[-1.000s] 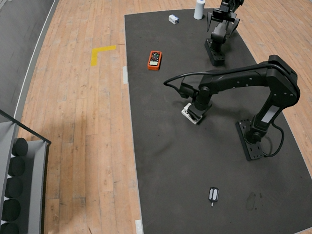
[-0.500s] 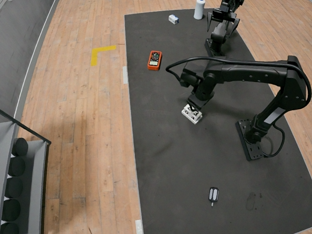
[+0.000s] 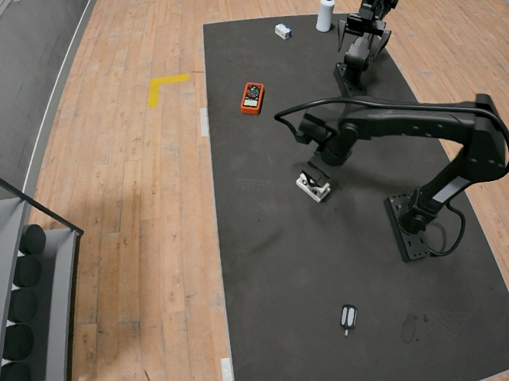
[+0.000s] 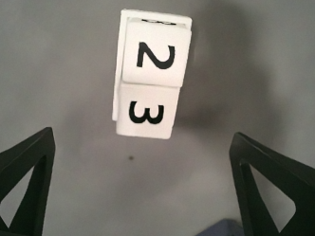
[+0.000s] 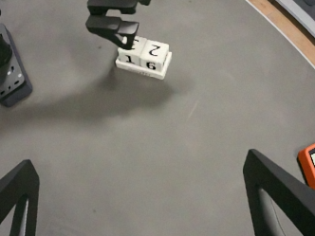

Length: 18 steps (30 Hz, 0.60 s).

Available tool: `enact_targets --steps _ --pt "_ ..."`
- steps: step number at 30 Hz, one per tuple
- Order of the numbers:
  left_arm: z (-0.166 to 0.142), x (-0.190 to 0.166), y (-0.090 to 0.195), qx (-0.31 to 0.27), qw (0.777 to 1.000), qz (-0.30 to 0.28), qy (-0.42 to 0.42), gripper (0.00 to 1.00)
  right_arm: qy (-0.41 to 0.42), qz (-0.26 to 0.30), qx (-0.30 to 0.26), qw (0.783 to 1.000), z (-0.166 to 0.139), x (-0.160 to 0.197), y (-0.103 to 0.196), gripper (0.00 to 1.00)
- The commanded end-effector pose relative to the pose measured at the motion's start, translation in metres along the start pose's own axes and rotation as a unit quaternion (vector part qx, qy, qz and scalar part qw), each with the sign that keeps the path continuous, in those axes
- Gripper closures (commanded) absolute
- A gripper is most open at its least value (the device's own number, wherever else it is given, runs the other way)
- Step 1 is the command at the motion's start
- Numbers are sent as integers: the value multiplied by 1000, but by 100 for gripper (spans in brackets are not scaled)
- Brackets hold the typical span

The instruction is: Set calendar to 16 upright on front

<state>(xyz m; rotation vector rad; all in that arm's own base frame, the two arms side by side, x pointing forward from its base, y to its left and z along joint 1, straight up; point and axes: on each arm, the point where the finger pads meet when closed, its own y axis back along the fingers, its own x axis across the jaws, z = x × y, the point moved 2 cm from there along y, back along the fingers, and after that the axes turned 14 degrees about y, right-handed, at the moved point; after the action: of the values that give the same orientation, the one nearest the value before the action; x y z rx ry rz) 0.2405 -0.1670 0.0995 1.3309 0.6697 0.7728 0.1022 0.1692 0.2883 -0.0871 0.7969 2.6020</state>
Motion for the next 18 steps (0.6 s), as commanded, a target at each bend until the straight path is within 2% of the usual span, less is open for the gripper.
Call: enact_targets --steps 1,9,14,18 --pt "18 4 8 -82 996 9 31 0 2 -5 -11 1000 8 -3 5 0" --pt "1 2 9 -197 977 16 76 0 2 -5 -11 1000 8 -3 5 0" --pt "-9 1 6 -233 968 18 90 0 2 -5 -11 1000 8 -3 5 0" --pt "-12 0 4 -240 966 18 91 0 2 -5 -11 1000 8 -3 5 0"
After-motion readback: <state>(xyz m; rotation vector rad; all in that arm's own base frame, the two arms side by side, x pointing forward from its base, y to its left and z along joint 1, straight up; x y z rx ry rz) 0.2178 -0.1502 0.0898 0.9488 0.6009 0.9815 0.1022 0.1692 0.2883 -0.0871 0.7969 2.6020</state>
